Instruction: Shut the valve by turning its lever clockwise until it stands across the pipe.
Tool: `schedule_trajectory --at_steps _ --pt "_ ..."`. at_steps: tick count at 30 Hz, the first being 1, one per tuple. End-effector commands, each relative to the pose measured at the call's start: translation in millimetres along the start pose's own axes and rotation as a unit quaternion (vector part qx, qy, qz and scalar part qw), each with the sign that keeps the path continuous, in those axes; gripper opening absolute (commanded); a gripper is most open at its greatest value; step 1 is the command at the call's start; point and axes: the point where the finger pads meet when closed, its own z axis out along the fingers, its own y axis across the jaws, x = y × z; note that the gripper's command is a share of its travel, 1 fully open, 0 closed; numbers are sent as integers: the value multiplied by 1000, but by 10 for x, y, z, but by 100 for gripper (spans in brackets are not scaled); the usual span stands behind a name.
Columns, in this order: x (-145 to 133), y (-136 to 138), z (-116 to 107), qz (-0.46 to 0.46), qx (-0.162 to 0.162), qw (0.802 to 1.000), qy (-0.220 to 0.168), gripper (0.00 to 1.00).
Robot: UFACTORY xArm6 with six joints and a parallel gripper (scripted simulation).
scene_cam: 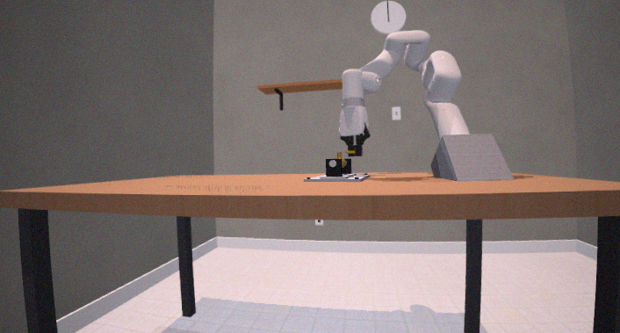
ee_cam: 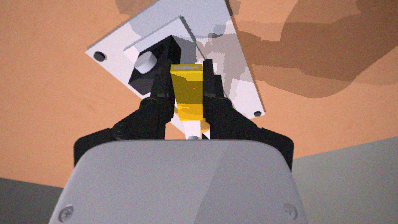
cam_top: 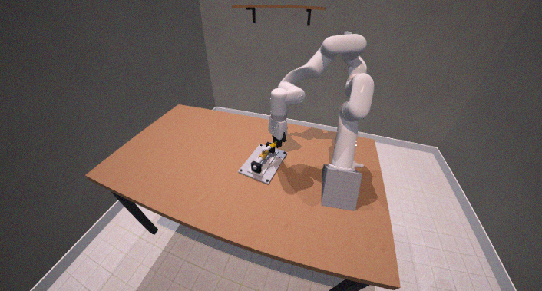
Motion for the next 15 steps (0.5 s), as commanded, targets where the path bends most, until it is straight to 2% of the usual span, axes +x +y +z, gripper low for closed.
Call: schedule_trajectory --at_steps 1,15 --pt "-4 41 -4 12 -1 1000 -1 0" --pt "-9 112 -5 52 -1 999 -1 0"
